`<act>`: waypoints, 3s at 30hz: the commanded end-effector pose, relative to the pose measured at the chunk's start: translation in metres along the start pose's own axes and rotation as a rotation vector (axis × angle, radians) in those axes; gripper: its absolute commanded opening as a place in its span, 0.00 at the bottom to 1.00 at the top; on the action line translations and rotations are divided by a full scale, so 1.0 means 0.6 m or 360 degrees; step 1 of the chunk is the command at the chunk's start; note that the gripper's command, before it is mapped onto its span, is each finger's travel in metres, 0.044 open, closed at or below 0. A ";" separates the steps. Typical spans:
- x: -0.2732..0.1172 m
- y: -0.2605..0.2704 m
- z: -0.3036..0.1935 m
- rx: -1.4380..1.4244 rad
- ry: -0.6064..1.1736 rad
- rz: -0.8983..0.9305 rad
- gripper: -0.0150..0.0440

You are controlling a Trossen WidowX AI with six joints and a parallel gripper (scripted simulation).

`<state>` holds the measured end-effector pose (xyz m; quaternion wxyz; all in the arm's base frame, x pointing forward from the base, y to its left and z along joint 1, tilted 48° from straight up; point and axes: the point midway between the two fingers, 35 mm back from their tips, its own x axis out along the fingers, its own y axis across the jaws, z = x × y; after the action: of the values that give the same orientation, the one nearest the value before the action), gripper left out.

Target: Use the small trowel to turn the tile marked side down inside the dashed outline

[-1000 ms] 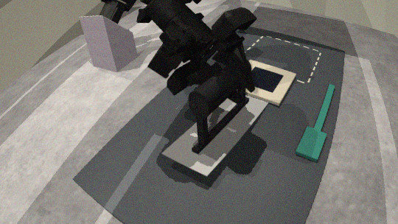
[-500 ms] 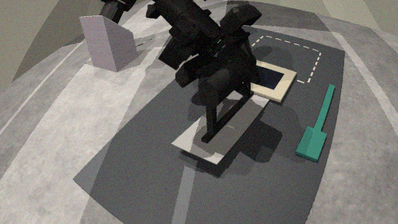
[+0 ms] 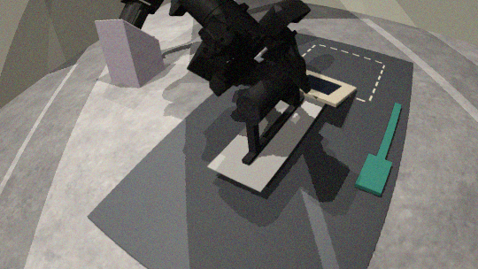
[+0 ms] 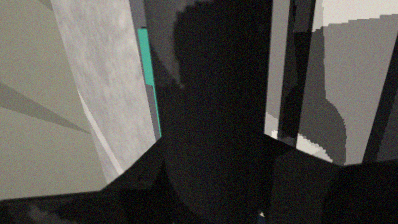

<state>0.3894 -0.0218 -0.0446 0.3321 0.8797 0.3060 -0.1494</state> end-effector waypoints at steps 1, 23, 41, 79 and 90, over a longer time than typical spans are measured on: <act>-0.012 0.027 -0.008 -0.0014 0.0010 0.0041 0.25; -0.050 0.069 -0.079 -0.0013 0.0010 0.0041 0.25; -0.049 0.067 -0.156 -0.0010 0.0012 0.0040 0.25; -0.080 0.104 -0.061 -0.0015 0.0008 0.0041 0.25; -0.080 0.104 -0.061 -0.0015 0.0008 0.0041 0.25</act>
<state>0.3928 -0.0521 0.0335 0.3317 0.8826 0.3002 -0.1442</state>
